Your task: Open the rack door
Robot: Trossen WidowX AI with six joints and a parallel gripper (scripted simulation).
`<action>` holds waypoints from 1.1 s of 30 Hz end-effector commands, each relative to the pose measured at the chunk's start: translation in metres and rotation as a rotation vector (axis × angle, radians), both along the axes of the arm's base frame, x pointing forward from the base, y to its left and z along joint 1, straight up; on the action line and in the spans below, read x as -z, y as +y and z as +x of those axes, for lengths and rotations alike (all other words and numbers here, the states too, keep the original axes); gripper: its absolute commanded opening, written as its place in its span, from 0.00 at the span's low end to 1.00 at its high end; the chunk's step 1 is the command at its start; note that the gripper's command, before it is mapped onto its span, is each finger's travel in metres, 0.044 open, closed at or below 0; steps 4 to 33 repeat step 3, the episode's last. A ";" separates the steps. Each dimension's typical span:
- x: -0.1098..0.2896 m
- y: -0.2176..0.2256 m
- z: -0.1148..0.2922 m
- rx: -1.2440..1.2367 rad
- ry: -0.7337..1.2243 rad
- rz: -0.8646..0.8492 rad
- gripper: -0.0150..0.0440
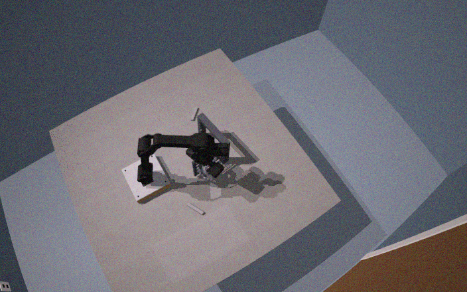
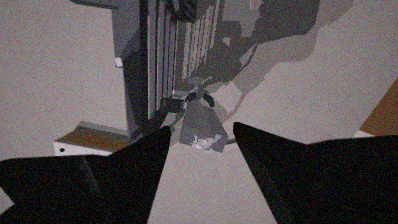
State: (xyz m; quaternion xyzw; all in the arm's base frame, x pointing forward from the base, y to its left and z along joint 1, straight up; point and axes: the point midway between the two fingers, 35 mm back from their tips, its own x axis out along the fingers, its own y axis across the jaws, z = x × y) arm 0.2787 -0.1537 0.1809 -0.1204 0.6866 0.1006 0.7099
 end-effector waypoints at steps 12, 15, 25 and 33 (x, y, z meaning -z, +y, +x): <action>-0.010 0.000 0.001 -0.005 -0.010 -0.004 0.74; -0.010 0.000 0.001 -0.005 -0.010 -0.004 0.74; -0.010 0.000 0.001 -0.005 -0.010 -0.004 0.74; -0.010 0.000 0.001 -0.005 -0.010 -0.004 0.74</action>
